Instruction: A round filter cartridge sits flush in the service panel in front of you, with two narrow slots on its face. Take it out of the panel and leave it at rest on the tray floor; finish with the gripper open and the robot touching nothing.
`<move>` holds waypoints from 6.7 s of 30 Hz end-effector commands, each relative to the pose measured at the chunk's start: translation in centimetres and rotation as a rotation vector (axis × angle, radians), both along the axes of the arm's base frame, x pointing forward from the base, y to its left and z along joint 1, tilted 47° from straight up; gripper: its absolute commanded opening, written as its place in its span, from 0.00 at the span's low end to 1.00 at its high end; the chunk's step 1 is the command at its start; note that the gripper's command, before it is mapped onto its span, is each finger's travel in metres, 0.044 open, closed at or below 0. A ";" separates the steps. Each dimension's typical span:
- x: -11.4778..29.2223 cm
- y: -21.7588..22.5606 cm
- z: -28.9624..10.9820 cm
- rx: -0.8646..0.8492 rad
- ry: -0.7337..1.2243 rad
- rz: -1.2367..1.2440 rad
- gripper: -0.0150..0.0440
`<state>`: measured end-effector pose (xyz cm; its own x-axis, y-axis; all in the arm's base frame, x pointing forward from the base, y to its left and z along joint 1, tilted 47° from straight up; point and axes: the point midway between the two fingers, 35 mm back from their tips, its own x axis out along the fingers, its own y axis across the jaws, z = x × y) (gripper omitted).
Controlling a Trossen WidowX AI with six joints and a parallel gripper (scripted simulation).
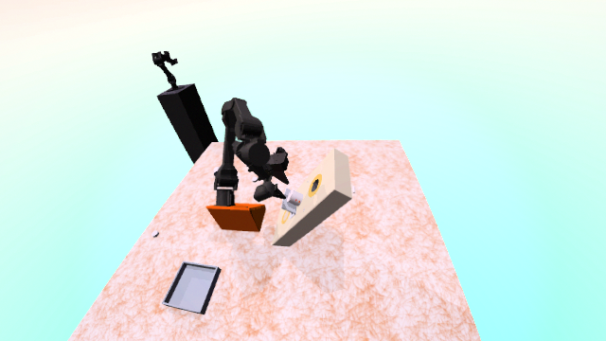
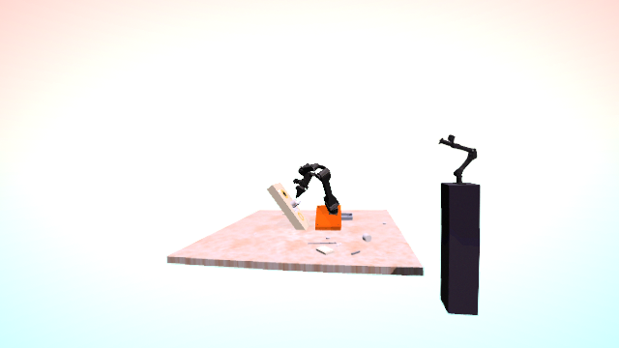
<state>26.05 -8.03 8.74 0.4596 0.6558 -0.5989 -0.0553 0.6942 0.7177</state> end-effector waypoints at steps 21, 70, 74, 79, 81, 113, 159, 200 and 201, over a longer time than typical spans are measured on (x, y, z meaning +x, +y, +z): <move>1.5 2.7 -2.4 0.007 0.012 0.000 0.77; 0.4 -3.6 3.1 -0.001 0.012 0.001 0.25; -0.5 -4.7 4.3 0.004 0.009 0.002 0.25; -0.2 -5.8 3.0 0.003 0.009 0.002 0.25; 0.0 -6.5 2.3 0.002 0.009 0.002 0.25; -8.6 -18.1 -11.3 -0.047 0.621 -0.538 0.25; -30.0 -13.1 -25.6 -0.106 1.273 -1.228 0.25; -30.1 -11.8 -27.0 -0.094 1.277 -1.228 1.00; -30.0 -12.6 -26.1 -0.094 1.277 -1.228 1.00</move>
<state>-4.12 -17.58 -19.43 -0.1247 0.3043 -0.9444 0.9878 -0.0517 -0.1471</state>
